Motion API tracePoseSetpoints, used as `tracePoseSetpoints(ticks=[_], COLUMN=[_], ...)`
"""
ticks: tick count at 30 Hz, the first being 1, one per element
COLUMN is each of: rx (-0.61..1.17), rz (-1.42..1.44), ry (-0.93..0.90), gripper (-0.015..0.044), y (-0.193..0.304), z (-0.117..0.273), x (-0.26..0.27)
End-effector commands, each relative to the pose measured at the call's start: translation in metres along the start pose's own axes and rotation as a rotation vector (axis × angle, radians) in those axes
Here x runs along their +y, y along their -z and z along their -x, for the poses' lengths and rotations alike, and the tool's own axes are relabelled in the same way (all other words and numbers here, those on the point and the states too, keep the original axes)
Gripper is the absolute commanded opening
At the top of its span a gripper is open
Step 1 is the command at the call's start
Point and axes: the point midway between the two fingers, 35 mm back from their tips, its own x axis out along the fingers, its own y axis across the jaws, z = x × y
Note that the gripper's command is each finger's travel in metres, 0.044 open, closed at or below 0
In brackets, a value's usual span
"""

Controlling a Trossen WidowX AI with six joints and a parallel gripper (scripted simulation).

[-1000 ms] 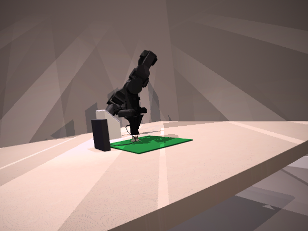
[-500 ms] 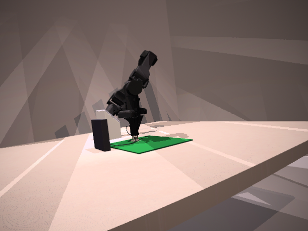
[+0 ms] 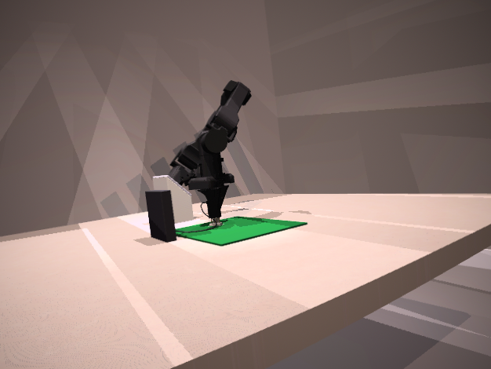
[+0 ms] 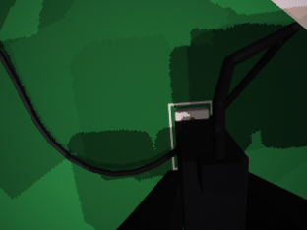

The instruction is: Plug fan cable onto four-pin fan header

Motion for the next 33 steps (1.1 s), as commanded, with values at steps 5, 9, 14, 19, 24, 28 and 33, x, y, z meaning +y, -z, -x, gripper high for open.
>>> tracePoseSetpoints(ticks=[5,9,14,19,24,28,33], rx=[0.004,0.004,0.004,0.004,0.004,0.004,0.005], rz=[-0.005,-0.005,-0.005,-0.005,-0.005,-0.005,-0.003], ry=[0.002,0.003,0.003,0.003,0.003,0.003,-0.001], gripper=[0.0000,0.0000,0.0000,0.0000,0.0000,0.0000,0.0105], y=[0.001,0.001,0.001,0.001,0.001,0.001,0.000], z=[-0.003,-0.006,-0.009,-0.012,-0.016,-0.018,-0.015], x=[0.000,0.000,0.000,0.000,0.000,-0.001,0.000])
